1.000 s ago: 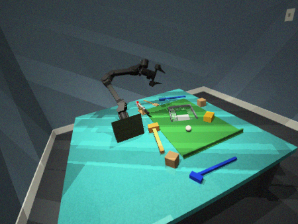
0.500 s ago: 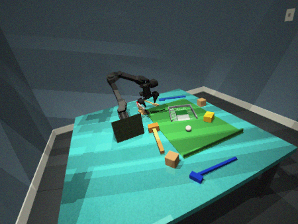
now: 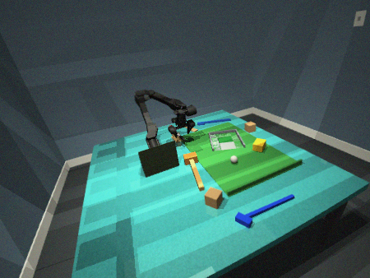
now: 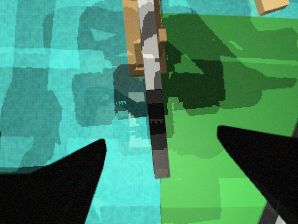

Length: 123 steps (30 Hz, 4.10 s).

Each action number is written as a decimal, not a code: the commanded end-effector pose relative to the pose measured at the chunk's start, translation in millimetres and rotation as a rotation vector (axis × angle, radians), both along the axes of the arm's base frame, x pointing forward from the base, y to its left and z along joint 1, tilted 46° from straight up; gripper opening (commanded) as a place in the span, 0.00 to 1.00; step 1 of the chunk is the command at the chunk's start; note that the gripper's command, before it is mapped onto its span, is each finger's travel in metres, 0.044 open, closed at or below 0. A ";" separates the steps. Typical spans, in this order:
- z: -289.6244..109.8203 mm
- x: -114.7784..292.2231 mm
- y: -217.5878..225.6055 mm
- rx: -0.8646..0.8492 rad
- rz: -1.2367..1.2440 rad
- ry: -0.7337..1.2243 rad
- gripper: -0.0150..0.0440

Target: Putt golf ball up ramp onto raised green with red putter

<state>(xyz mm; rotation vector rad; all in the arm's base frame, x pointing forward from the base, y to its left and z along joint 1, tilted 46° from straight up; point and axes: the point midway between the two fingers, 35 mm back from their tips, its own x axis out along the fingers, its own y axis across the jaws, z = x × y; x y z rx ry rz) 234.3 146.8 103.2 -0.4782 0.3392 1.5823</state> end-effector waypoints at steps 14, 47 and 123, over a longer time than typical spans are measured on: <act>-22.8 -1.6 22.1 0.006 0.000 0.011 1.00; -35.1 -1.0 38.0 0.012 0.003 0.003 0.38; -140.3 11.5 -236.3 -0.210 -0.983 1.195 0.25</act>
